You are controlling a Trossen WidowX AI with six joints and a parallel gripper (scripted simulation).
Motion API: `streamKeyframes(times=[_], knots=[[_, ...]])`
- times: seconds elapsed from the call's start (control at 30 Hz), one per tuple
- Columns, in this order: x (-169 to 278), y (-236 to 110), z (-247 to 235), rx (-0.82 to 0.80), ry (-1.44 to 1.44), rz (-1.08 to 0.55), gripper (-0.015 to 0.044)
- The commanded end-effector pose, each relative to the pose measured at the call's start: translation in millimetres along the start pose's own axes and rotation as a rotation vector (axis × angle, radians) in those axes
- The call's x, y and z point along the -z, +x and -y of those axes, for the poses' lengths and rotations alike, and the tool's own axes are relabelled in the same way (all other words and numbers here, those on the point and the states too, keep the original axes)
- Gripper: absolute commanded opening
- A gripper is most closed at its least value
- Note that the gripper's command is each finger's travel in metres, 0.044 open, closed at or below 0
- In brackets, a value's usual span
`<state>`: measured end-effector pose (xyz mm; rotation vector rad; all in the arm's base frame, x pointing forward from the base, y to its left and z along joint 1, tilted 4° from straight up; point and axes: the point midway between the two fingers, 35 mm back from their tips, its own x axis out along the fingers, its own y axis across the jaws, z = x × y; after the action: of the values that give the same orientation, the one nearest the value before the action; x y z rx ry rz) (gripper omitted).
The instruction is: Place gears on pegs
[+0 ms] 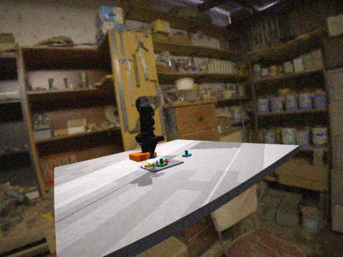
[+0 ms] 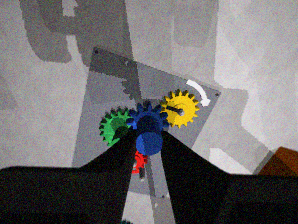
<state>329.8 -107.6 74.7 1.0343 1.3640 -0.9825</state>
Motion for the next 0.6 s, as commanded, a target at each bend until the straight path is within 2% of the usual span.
streamKeyframes(times=[0.0, 0.57], knots=[[-0.2, -0.3, 0.4, 0.002, 0.106, 0.000, 0.0000], [-0.2, -0.5, 0.7, 0.002, 0.530, 0.001, 0.0000]])
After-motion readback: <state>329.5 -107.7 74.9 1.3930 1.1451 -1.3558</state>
